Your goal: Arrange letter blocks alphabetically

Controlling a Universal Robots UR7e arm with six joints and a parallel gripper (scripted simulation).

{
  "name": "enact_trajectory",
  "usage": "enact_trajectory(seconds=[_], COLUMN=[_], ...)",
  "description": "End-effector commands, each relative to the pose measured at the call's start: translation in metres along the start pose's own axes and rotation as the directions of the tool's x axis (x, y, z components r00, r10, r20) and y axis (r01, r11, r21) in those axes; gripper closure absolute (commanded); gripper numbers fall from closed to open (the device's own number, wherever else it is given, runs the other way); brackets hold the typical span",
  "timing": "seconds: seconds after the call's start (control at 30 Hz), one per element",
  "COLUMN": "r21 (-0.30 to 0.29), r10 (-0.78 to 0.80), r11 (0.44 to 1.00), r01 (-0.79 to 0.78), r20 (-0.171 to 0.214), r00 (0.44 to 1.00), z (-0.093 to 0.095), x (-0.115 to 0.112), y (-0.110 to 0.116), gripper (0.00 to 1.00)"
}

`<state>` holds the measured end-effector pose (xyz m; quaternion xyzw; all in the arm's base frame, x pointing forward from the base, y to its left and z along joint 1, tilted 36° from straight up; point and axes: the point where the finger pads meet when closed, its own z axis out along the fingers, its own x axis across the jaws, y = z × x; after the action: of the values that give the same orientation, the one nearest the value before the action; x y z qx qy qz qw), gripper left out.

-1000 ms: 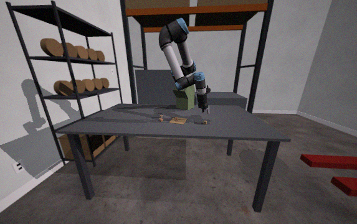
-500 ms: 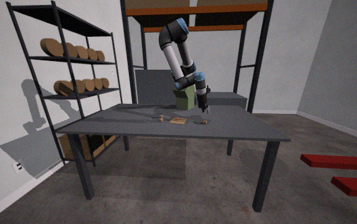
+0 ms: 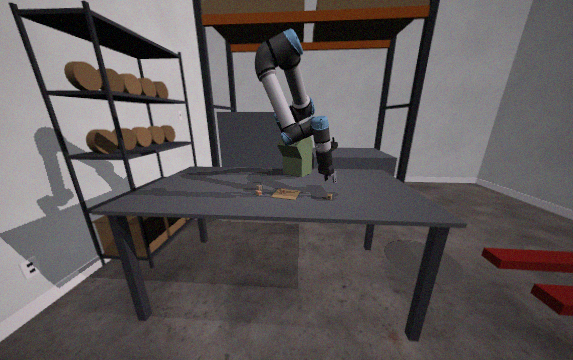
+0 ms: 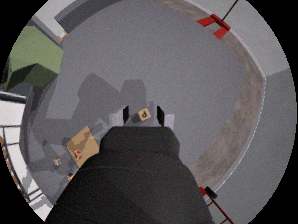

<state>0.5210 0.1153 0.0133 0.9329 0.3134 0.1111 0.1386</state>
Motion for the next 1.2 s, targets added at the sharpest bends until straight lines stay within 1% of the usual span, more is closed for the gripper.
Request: enact_trajectory(seconds=[0.0,0.2,0.3,0.43,0.53,0.6,0.73,0.9,1.1,1.17], r21=[-0.001,-0.001,0.001,0.005,0.009,0.009,0.014,0.018,0.014,0.014], r10=[0.001,0.001,0.001,0.001,0.002,0.002,0.002,0.003,0.003,0.003], r11=[1.0,1.0,1.0,1.0,1.0,1.0,1.0,1.0,1.0,1.0], r01=[-0.001,-0.001,-0.001,-0.001,-0.002,-0.002,-0.002,-0.003,-0.003,-0.003], r20=[-0.002,-0.002,0.0,0.002,0.004,0.004,0.006,0.006,0.003,0.003], r00=[1.0,1.0,1.0,1.0,1.0,1.0,1.0,1.0,1.0,1.0], z=[-0.001,-0.001,-0.001,-0.003,-0.006,-0.006,-0.011,-0.02,-0.031,-0.031], x=[0.0,0.0,-0.004,-0.016,-0.033,-0.033,-0.065,-0.115,-0.174,-0.174], y=[0.001,0.001,0.004,0.016,0.031,0.031,0.057,0.089,0.116,0.116], gripper=[0.0,0.0,0.0,0.0,0.0,0.0,0.0,0.0,0.0,0.0])
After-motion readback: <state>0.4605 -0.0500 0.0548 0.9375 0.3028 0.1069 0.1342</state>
